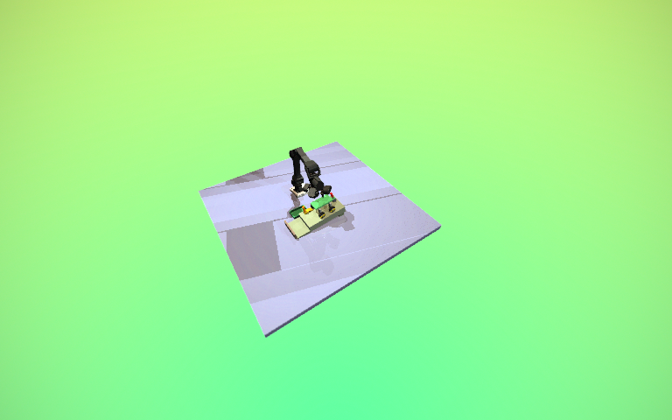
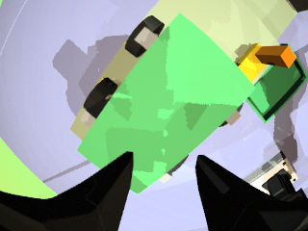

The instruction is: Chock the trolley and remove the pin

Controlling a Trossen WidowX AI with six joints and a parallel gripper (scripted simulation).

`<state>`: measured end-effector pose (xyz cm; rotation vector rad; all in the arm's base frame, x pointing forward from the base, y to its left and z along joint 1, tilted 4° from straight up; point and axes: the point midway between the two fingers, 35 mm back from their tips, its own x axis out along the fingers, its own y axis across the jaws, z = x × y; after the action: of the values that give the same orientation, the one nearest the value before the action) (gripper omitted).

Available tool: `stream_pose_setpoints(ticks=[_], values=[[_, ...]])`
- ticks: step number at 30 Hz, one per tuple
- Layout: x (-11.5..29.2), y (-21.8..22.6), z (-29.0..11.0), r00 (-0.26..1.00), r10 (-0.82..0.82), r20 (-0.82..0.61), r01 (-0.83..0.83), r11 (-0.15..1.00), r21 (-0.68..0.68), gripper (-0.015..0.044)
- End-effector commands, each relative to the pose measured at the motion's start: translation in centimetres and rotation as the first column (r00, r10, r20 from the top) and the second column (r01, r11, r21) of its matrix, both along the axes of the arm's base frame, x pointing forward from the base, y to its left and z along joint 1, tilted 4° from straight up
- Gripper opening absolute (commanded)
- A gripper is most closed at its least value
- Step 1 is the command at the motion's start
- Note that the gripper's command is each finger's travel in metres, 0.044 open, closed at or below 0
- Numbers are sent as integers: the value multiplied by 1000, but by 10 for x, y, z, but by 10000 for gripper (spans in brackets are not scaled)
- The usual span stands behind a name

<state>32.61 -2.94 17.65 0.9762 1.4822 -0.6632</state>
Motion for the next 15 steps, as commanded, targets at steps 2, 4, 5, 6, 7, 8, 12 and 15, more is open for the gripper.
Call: stream_pose_setpoints(ticks=[2,4,5,6,7,8,12,15], values=[[4,25,5,978,-200,-57,202,979,36,190],[5,34,6,960,-268,-82,273,961,43,190],[5,39,7,949,-302,-95,307,950,46,190],[6,43,8,936,-335,-108,342,939,48,190],[6,48,8,922,-368,-122,376,925,49,190],[6,52,9,907,-400,-135,409,911,50,190],[6,71,12,833,-520,-192,536,843,44,190],[6,77,13,800,-560,-213,580,814,39,190]])
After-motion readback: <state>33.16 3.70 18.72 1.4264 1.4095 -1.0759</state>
